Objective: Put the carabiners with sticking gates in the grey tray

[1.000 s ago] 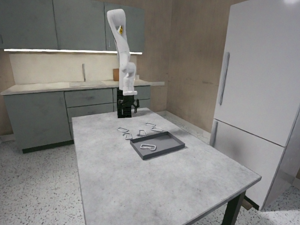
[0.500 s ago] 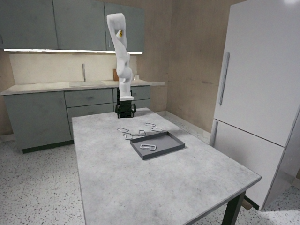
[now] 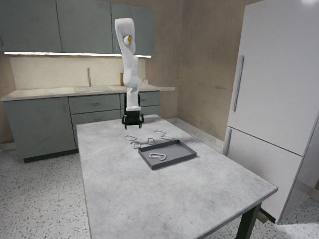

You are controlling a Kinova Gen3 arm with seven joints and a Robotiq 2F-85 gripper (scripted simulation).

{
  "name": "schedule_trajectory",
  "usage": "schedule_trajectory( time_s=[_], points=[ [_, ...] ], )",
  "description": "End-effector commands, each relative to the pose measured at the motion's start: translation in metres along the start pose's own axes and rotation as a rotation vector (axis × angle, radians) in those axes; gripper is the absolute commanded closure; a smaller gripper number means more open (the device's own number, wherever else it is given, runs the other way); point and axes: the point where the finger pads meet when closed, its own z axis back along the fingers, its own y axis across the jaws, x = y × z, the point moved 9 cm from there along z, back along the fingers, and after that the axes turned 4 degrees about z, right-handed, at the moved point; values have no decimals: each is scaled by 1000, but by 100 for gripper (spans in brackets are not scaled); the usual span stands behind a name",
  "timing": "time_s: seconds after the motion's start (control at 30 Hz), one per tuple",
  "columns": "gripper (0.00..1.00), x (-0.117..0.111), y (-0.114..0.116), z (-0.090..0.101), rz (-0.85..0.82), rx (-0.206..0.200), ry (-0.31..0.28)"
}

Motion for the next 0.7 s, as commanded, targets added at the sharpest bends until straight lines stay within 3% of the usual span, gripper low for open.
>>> schedule_trajectory(
  time_s=[0.0,0.43,0.47,0.67],
  points=[
    [0,0,-4,-19,1,-3,-3],
    [0,0,-4,-19,1,-3,-3],
    [0,0,-5,-69,1,-2,-3],
    [0,0,-5,-69,1,-2,-3]
  ],
)
